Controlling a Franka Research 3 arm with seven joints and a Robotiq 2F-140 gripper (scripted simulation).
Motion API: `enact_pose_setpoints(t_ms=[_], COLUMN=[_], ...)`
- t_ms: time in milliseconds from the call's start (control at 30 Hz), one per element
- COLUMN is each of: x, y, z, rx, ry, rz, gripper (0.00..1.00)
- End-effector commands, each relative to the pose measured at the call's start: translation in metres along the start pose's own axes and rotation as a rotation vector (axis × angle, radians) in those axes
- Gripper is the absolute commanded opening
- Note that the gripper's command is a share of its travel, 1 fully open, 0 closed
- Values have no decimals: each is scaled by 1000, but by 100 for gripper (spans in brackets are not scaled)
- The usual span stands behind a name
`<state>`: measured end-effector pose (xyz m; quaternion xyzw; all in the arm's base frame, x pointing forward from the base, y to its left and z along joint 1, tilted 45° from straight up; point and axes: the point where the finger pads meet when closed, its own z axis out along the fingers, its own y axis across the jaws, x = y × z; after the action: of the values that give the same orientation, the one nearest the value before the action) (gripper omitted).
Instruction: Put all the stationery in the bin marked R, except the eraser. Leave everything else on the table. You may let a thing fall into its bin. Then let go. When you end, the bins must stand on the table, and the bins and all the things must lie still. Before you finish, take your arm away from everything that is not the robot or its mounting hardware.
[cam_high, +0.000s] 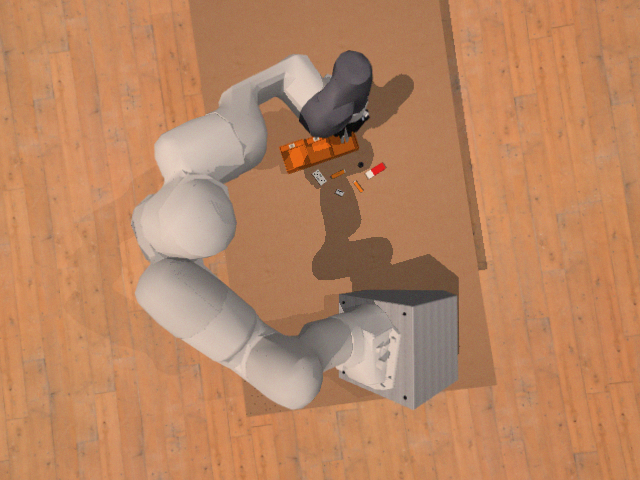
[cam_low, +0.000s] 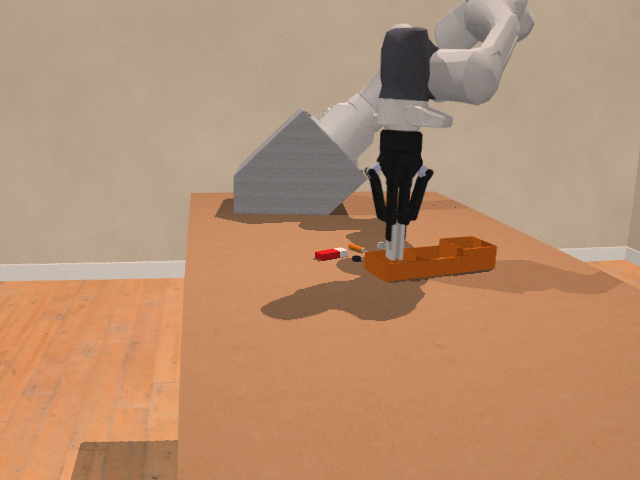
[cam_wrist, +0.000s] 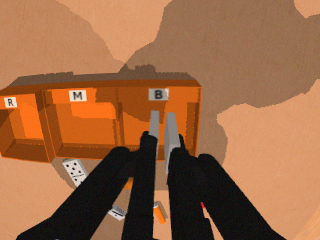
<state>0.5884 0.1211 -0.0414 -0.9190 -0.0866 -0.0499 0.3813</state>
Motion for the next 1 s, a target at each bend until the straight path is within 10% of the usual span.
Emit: enact_pose_setpoints(t_ms=[0, 967], x=[-2, -2], y=[0, 0], z=[-5, -47], rx=[3, 3], ry=[-4, -4], rz=[2, 2], gripper=[5, 5])
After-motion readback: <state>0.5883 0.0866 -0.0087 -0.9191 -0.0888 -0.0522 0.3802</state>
